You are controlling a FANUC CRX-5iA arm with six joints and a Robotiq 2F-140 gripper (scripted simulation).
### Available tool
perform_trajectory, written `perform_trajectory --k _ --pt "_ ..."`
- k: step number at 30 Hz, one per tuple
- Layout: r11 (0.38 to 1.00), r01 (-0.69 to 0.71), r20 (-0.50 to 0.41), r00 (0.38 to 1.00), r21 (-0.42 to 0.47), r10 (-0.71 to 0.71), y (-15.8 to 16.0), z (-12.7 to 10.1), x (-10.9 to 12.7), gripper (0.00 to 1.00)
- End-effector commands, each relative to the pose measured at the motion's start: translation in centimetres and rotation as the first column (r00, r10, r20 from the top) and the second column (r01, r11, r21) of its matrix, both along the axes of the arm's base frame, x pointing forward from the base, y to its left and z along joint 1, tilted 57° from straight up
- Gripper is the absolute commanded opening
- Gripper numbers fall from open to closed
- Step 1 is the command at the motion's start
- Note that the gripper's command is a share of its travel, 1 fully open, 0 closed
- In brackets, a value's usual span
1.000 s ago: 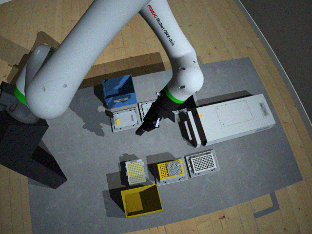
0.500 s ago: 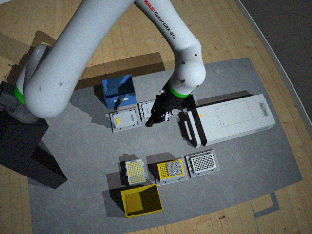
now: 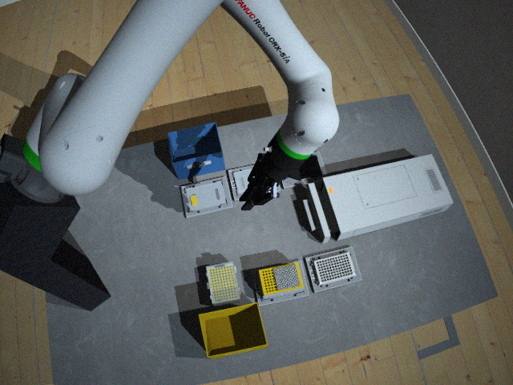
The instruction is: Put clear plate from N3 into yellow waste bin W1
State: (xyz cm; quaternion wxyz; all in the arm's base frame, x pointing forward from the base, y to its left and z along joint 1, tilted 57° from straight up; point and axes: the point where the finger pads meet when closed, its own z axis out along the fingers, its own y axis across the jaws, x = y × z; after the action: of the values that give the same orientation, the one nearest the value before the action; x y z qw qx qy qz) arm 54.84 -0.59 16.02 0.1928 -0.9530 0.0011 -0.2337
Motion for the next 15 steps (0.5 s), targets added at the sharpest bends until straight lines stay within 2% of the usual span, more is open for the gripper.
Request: perform_trajectory --k 1,15 --pt "1.000 0.003 0.000 1.000 0.002 -0.003 1.1 0.4 0.5 0.70" --pt "1.000 0.003 0.000 1.000 0.002 -0.003 5.3 1.5 2.5 0.70"
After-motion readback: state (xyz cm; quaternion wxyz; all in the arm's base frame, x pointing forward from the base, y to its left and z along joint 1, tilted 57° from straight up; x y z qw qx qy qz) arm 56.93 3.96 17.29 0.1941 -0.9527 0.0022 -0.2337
